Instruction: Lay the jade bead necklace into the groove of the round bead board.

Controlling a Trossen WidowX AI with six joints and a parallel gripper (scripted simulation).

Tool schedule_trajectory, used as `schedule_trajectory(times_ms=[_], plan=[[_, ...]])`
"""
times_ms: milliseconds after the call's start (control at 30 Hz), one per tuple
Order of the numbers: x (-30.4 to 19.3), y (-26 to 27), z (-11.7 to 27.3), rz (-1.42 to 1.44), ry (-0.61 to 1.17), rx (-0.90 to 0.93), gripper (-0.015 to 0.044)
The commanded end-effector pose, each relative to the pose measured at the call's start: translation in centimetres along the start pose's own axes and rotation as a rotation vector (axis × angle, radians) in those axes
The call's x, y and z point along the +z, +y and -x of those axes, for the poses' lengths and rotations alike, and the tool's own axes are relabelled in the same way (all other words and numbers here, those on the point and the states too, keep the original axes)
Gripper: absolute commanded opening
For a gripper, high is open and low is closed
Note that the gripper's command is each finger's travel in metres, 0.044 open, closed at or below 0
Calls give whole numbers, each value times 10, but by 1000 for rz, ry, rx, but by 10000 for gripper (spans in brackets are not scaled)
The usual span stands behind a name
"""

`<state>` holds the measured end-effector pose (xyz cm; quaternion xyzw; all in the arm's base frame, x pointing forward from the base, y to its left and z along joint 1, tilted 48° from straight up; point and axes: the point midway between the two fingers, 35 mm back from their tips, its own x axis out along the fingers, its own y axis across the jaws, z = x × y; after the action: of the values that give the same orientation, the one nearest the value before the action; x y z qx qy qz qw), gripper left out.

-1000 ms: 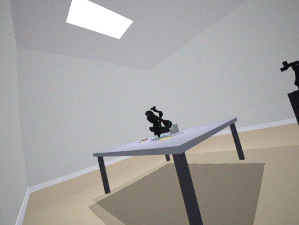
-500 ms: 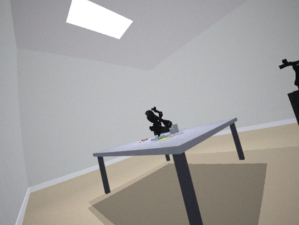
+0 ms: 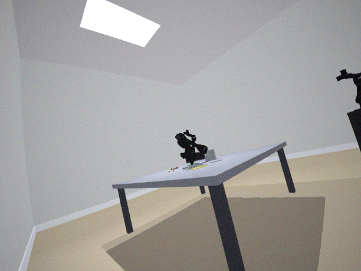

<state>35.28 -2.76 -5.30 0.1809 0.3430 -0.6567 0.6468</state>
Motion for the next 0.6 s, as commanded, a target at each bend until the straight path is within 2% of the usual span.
schedule_trajectory(times_ms=[0,367,567], plan=[[0,0,0,0,0,0,157],[0,-1,1,6,-2,-6,440],[0,-2,7,6,-5,-2,440]])
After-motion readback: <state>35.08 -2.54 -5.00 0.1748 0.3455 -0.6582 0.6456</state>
